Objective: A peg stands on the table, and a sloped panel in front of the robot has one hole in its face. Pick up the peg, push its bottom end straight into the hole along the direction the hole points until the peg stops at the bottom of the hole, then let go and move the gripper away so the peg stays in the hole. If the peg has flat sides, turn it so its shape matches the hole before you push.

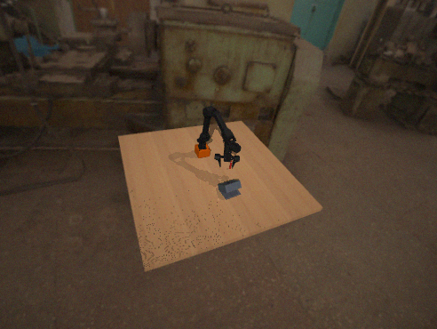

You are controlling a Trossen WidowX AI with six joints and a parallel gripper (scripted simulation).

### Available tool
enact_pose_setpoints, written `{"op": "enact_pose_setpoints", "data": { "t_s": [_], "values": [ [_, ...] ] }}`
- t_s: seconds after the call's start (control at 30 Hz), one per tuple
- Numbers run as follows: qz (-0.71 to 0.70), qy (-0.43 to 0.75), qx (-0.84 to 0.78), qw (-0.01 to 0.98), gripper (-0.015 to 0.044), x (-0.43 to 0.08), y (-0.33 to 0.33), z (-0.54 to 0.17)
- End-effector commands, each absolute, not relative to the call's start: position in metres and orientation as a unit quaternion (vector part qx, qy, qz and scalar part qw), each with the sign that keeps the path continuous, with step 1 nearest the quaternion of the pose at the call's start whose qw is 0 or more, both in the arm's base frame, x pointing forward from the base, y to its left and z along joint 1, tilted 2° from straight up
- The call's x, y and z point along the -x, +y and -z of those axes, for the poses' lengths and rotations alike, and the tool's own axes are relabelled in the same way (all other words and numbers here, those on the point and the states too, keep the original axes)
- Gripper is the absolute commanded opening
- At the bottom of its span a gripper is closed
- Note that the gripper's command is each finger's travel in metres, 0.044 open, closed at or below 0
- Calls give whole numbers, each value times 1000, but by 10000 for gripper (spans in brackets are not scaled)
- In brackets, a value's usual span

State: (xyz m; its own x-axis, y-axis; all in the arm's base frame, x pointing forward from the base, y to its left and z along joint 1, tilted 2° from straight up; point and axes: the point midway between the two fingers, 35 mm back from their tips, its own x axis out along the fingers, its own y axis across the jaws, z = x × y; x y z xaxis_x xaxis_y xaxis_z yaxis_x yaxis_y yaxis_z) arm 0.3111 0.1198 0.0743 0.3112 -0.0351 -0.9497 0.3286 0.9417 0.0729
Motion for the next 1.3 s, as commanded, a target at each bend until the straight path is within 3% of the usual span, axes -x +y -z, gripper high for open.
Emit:
{"op": "enact_pose_setpoints", "data": {
  "t_s": [0.0,0.67,1.27],
  "values": [
    [98,596,-116,788,440,-300,135,-72],
    [29,689,-30,724,440,-225,195,-70],
    [28,691,-27,721,440,-225,198,-50]
  ]
}}
